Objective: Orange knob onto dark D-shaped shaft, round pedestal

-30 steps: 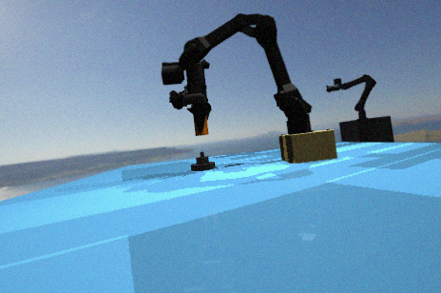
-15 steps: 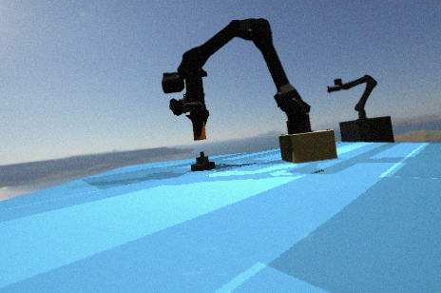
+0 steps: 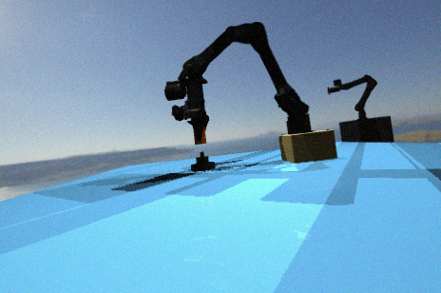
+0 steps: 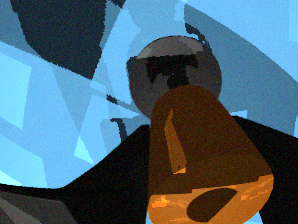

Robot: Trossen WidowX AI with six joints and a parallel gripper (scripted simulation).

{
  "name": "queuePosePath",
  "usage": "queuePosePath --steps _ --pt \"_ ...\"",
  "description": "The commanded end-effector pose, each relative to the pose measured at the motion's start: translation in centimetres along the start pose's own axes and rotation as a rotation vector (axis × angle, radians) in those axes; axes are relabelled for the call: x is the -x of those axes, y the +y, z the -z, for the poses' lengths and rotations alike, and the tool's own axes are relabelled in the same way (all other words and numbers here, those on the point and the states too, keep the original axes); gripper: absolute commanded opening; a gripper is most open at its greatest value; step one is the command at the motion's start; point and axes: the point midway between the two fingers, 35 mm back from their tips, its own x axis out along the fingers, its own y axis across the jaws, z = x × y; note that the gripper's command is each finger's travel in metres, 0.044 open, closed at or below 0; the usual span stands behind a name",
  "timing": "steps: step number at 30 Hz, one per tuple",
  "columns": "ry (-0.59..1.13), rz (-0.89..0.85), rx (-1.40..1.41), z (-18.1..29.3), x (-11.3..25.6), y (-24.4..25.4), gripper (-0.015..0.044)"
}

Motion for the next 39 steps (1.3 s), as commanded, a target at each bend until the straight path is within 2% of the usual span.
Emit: queuePosePath --steps 1,10,39 --pt "0.003 -0.005 0.008 -0.1 -0.4 -0.3 0.0" --pt "0.003 -0.005 0.008 -0.1 -2.9 -0.3 0.0" --pt "0.003 -0.005 0.002 -0.1 -2.8 -0.2 0.0"
